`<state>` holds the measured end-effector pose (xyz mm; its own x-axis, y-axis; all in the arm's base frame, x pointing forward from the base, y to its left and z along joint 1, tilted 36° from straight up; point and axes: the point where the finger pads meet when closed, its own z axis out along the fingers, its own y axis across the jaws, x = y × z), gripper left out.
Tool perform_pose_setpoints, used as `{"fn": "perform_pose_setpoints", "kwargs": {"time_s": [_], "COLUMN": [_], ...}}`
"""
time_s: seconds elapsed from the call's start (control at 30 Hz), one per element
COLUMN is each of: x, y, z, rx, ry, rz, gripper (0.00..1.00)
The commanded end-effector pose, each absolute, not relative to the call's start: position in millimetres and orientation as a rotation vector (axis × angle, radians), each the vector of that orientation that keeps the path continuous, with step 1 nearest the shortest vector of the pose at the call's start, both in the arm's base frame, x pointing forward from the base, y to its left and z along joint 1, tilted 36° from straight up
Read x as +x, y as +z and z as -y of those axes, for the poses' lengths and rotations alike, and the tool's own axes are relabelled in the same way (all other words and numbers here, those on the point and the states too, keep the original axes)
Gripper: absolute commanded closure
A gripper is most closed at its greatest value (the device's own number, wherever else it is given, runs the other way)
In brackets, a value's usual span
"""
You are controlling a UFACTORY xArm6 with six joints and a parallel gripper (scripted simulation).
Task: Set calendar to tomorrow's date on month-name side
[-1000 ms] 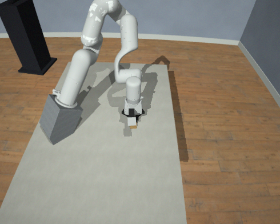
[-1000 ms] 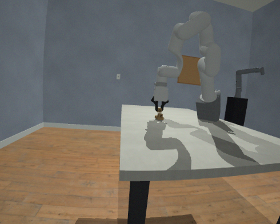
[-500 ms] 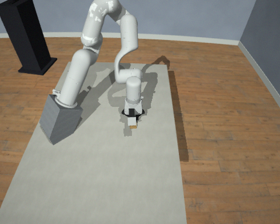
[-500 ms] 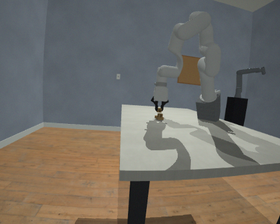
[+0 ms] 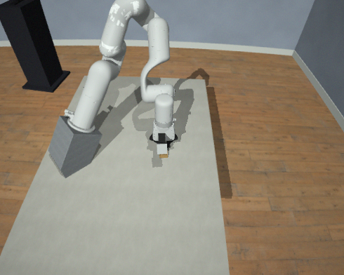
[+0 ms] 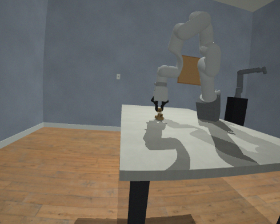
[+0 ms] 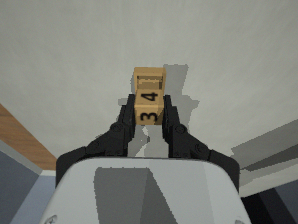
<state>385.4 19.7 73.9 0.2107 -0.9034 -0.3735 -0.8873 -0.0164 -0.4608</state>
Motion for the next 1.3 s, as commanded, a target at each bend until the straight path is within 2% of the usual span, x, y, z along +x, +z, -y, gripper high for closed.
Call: {"fn": "perform_pose_setpoints", "kwargs": {"time_s": [0.0, 1.27], "x": [386, 395], "y": [74, 56], "z": [-19, -29], "rx": [-1.88, -1.88], "ry": [-0.037, -0.037], "rz": [-1.657, -1.657], "gripper": [0.73, 0.73]}}
